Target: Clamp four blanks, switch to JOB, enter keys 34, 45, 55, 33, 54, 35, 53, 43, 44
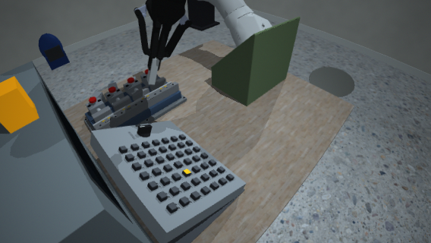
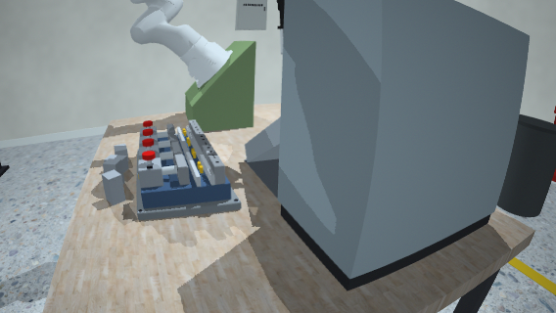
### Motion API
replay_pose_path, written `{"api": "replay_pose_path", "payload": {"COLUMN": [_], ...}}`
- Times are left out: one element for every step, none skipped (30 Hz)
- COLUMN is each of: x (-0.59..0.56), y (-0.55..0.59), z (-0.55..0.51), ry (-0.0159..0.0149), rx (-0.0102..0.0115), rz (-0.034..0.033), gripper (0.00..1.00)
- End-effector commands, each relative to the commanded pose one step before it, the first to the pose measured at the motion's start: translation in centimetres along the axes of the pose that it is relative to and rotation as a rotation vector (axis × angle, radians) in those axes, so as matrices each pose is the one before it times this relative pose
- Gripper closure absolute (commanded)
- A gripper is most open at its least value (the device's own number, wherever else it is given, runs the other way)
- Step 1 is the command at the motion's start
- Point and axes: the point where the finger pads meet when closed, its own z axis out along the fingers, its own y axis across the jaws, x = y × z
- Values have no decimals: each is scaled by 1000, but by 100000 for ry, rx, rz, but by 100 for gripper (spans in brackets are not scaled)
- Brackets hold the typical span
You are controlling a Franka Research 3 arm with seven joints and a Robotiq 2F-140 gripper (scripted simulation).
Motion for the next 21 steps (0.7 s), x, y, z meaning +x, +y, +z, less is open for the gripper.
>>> {"api": "replay_pose_path", "payload": {"x": [-6611, -1410, -1371, -1335, -1305, -1282, -1263, 0, 0, -3013, 0, 0, 0, 0, 0, 0, 0, 0, 0, 0, 0], "y": [2194, 1213, 1277, 1331, 1376, 1410, 1439, 0, 0, 3204, 0, 0, 0, 0, 0, 0, 0, 0, 0, 0, 0], "z": [617, 224, 227, 229, 228, 225, 221, 0, 0, 485, 0, 0, 0, 0, 0, 0, 0, 0, 0, 0, 0], "ry": [-5770, -1479, -1443, -1399, -1352, -1309, -1280, 0, 0, -3148, -1055, -1139, -1021, -942, -866, -799, -734, -666, -589, -506, -361], "rx": [6623, 1478, 1484, 1489, 1492, 1496, 1504, 0, 0, 3727, 1376, 1441, 1457, 1399, 1291, 1151, 994, 831, 670, 511, 307], "rz": [26498, 4960, 5070, 5177, 5277, 5368, 5444, 0, 0, 14519, 4311, 4992, 5125, 4875, 4502, 4124, 3802, 3557, 3394, 3292, 2714], "gripper": [100, 100, 100, 100, 100, 100, 100, 100, 100, 100, 100, 100, 100, 100, 100, 100, 100, 100, 100, 100, 100]}}
